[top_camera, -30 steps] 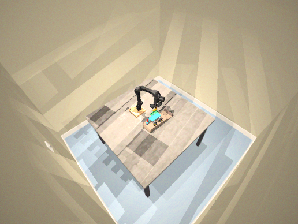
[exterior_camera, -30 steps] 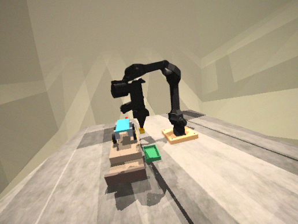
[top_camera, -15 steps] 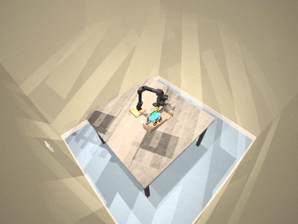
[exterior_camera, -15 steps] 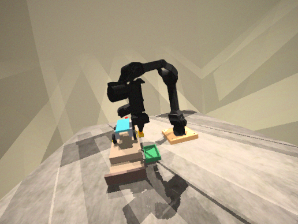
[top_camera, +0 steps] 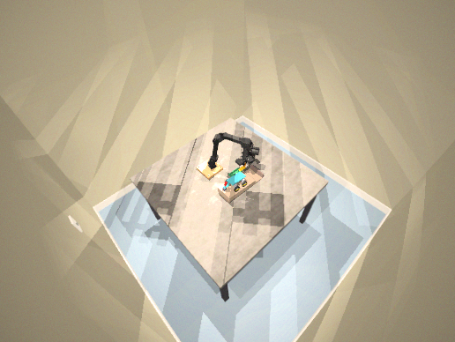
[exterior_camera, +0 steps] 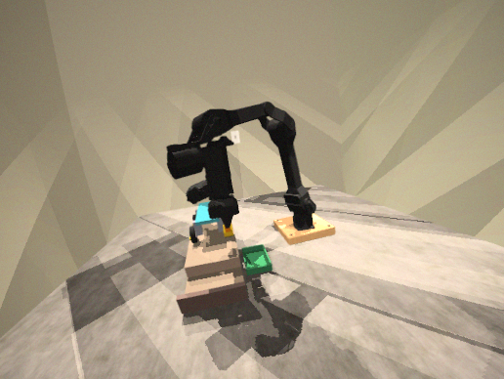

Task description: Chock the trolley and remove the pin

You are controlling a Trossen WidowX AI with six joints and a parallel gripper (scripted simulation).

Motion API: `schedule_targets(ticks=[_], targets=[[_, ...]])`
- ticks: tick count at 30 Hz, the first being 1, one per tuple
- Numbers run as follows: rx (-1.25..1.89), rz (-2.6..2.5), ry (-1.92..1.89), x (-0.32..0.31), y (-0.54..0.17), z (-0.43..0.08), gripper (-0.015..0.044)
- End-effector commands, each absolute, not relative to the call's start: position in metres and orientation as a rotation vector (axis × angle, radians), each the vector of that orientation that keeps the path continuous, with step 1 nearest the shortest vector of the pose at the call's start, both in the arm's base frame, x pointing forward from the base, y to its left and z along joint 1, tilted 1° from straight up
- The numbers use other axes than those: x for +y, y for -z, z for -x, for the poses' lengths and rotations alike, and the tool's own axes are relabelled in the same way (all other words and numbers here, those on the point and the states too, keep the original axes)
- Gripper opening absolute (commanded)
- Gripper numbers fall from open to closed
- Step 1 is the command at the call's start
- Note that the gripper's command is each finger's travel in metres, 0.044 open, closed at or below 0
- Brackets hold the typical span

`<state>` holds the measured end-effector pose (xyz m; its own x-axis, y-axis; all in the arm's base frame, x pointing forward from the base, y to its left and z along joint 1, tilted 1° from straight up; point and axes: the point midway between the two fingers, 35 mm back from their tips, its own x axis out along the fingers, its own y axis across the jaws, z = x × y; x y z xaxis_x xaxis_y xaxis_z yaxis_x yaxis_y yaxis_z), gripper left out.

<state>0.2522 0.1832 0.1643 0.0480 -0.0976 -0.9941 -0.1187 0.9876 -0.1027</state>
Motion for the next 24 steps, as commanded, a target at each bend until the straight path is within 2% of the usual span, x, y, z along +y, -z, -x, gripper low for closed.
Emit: schedule_targets(ticks=[1, 24], targets=[[1.522, 0.179, -0.020, 0.183, -0.161, -0.254, 0.0000], [1.522, 0.179, -0.020, 0.177, -0.101, -0.258, 0.0000]])
